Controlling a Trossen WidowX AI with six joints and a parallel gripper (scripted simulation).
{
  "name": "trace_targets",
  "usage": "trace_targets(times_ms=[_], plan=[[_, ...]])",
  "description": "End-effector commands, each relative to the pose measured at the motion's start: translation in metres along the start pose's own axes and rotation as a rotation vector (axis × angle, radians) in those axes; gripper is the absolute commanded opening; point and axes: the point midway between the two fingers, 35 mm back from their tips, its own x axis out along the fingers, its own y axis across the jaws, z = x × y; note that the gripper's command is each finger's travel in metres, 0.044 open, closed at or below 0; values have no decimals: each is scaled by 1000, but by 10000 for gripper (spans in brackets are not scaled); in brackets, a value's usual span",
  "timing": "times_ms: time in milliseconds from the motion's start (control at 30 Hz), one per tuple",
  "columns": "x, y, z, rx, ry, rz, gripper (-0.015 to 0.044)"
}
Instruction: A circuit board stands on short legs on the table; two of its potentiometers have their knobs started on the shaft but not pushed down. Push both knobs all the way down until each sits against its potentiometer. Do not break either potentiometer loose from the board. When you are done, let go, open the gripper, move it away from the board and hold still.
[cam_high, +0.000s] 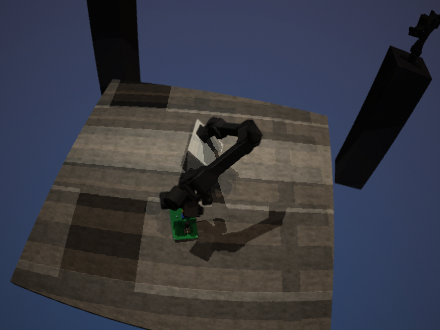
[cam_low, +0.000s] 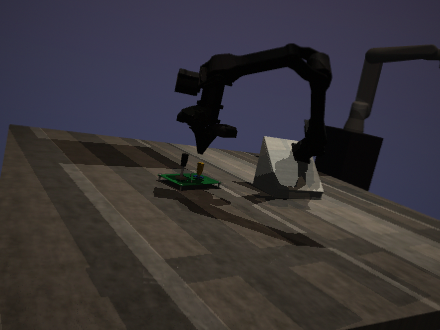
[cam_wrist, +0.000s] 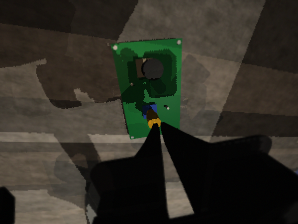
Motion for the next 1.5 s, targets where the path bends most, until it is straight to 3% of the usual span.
trace_targets(times_ms=[0, 300, 467, 1467], plan=[[-19, -3, 24, -3, -12, 12, 0], [-47, -3, 55, 2, -32, 44, 0], [-27, -2, 55, 2, -32, 45, 0], [-7, -1, 56, 2, -33, 46, 0]])
